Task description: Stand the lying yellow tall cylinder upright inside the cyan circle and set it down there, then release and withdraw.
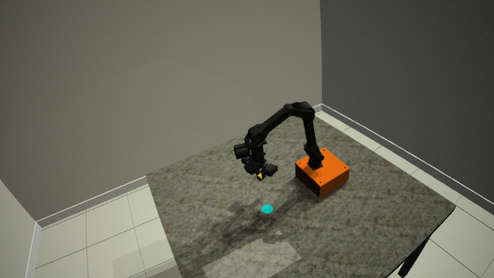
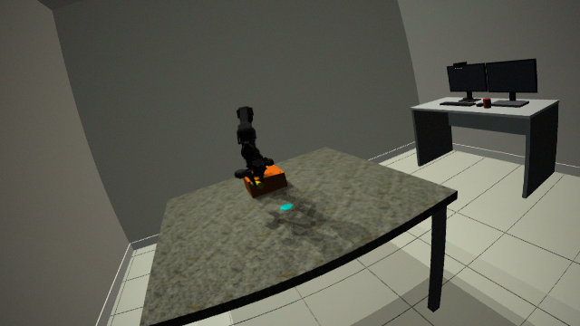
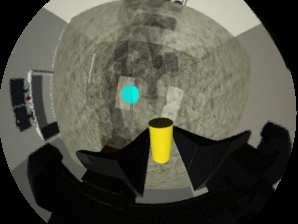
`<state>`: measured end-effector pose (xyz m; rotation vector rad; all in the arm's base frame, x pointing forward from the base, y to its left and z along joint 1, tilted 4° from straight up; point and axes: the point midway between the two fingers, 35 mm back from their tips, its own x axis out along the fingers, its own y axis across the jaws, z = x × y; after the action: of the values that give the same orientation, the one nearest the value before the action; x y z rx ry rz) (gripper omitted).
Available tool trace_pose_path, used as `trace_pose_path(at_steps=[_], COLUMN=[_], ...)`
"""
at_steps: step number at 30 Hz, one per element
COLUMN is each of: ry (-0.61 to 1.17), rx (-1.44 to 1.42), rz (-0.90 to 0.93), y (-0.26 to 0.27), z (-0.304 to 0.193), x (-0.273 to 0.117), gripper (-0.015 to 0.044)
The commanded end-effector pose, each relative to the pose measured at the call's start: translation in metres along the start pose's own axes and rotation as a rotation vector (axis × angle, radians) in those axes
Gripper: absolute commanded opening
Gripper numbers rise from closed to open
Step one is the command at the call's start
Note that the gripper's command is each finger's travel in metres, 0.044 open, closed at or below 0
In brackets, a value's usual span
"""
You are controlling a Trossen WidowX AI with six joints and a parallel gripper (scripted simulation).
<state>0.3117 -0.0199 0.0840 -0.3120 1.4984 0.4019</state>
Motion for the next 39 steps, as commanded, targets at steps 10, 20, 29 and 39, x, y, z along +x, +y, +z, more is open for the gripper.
trace_pose_path(at_steps=[10, 20, 29, 39], ry=[-0.011, -0.012, -0.010, -0.072], rx=[-0.192, -0.346, -0.462, -0.430], rz=[0.004, 0.007, 0.008, 0.019], y=[0.030, 0.057, 0.077, 0.073], z=[0.028, 0.046, 0.057, 0.067], x=[-0.005, -0.007, -0.008, 0.002], gripper=[0.0105, 0.0105, 0.0105, 0.0105])
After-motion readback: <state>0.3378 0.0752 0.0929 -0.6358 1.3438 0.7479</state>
